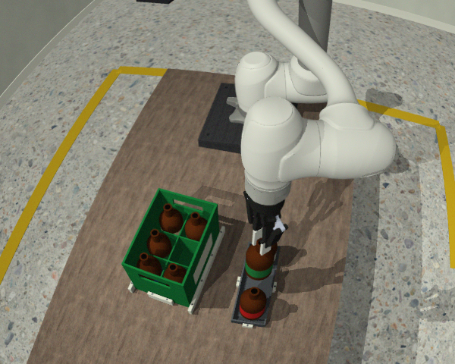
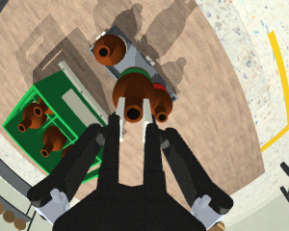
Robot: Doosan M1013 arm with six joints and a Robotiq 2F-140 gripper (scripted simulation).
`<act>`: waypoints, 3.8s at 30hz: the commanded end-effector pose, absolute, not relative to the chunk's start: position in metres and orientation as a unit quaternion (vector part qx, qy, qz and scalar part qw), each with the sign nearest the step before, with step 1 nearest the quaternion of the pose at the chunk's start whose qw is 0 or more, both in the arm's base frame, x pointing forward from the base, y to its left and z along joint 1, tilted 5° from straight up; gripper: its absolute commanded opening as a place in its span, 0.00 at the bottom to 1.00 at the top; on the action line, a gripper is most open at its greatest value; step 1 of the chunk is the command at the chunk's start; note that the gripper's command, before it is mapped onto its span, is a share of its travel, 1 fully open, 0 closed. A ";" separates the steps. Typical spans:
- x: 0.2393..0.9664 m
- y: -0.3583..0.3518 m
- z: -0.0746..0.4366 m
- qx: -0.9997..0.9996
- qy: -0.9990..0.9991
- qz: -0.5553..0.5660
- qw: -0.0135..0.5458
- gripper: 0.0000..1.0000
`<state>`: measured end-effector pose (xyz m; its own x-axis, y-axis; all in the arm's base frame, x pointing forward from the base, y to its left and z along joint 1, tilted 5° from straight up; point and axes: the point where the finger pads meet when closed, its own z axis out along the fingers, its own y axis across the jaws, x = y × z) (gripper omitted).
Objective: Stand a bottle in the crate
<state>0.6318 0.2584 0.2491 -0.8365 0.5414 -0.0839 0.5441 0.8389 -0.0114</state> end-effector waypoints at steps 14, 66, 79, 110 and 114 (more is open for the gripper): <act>0.631 0.259 0.256 0.283 0.958 -0.017 0.039 0.00; 0.631 0.259 0.258 0.283 0.958 -0.017 0.039 0.00; 0.631 0.259 0.267 0.283 0.958 -0.017 0.039 0.00; 0.629 0.261 0.294 0.283 0.958 -0.017 0.039 0.00; 0.629 0.261 0.295 0.283 0.958 -0.017 0.039 0.00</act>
